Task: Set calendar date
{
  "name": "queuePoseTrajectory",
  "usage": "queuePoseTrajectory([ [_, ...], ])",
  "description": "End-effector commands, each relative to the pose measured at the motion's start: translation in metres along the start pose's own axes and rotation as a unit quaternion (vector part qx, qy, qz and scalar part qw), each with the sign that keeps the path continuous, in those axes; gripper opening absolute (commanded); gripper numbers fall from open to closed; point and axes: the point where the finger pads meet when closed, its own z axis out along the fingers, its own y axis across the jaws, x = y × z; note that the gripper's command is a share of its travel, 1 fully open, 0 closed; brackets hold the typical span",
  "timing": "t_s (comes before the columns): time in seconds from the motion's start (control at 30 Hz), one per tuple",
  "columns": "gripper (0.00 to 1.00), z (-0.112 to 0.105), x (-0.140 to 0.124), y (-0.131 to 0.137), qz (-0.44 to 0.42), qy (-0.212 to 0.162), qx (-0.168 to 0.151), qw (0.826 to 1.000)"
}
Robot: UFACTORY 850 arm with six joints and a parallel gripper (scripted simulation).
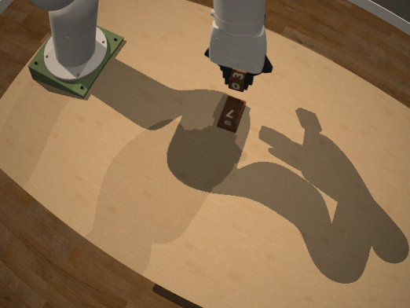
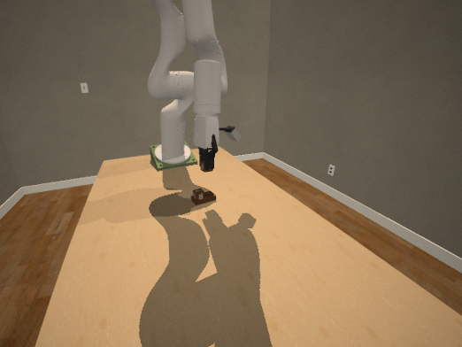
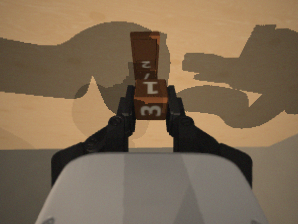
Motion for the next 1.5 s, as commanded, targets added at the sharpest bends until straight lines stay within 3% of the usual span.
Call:
queuePoseTrajectory([
  [0.0, 0.29, -0.001, 0.0, 0.0, 0.001, 0.039, 0.039, 0.998],
  [0.47, 0.29, 0.003, 0.0, 0.0, 0.001, 0.039, 0.039, 0.998],
  [0.73, 0.29, 0.016, 0.001, -0.001, 0.001, 0.039, 0.039, 0.998],
  [1.17, 0.29, 0.054, 0.003, -0.004, 0.001, 0.039, 0.039, 0.998],
  [1.47, 0.29, 0.063, 0.004, -0.005, 0.001, 0.039, 0.039, 0.998],
])
